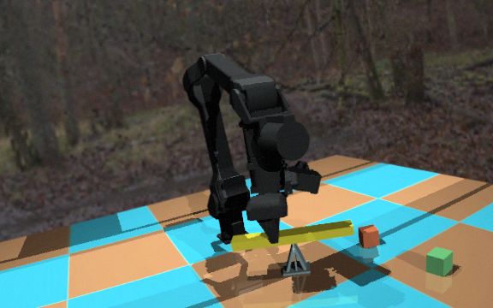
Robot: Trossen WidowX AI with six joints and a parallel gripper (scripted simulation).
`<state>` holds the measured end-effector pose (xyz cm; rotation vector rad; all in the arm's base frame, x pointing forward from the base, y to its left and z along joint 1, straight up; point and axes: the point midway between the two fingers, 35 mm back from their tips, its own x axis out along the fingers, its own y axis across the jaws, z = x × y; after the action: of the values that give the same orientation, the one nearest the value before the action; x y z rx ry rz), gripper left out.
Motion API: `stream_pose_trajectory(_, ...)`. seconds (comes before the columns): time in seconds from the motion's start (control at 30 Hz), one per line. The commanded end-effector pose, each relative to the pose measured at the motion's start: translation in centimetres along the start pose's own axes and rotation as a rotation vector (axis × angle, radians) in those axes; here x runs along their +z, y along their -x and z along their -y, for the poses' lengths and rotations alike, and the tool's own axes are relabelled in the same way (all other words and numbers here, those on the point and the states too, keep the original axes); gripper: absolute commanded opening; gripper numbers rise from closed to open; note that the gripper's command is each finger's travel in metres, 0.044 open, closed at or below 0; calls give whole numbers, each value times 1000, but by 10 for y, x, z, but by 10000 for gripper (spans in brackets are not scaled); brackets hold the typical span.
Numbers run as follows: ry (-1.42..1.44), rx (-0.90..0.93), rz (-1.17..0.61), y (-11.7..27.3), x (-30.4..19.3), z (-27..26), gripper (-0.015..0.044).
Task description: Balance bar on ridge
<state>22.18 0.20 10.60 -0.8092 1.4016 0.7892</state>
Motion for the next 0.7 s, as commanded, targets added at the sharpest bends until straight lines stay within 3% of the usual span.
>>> stream_pose_trajectory(0.0,0,0,0,0,0,0,185)
stream_pose_trajectory(0.13,0,0,0,0,0,0,185)
stream_pose_trajectory(0.47,0,0,0,0,0,0,440)
stream_pose_trajectory(0.57,0,0,0,2,0,0,440)
stream_pose_trajectory(0.67,0,0,0,27,2,3,440)
